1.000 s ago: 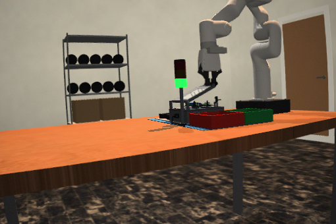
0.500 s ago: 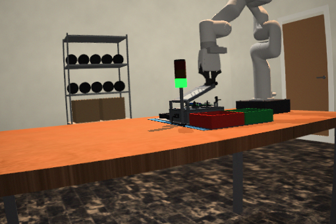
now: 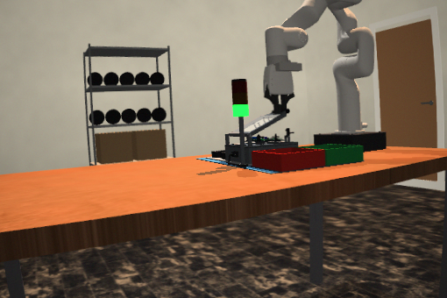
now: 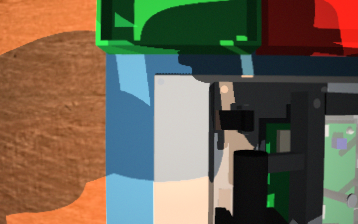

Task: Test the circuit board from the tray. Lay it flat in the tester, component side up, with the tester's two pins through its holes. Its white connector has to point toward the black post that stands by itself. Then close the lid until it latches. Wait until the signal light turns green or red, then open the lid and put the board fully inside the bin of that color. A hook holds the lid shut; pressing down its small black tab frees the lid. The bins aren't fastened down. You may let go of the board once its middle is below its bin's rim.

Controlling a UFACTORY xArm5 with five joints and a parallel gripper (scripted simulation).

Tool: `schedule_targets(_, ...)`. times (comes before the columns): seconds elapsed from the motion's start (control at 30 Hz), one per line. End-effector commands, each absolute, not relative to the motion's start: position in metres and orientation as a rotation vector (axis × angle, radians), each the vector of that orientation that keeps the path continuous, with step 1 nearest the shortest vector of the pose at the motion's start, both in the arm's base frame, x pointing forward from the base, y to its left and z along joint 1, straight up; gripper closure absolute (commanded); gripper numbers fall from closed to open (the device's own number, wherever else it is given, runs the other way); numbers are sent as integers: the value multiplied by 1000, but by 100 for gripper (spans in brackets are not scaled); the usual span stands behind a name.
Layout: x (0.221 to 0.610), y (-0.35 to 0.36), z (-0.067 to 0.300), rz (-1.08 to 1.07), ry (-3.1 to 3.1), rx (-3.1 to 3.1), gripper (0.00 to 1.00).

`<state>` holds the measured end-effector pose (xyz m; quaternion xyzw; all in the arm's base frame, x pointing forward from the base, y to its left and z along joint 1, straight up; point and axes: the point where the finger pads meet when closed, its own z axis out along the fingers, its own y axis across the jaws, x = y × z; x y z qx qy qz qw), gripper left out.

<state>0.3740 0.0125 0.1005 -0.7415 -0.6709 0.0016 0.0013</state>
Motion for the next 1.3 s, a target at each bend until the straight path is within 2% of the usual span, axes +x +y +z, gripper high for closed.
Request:
schedule_targets(0.0,375,13,102,1,-2108,-2329,100)
schedule_targets(0.63,377,12,105,1,-2108,-2329,100)
schedule_targets(1.27,404,10,150,1,-2108,-2329,100)
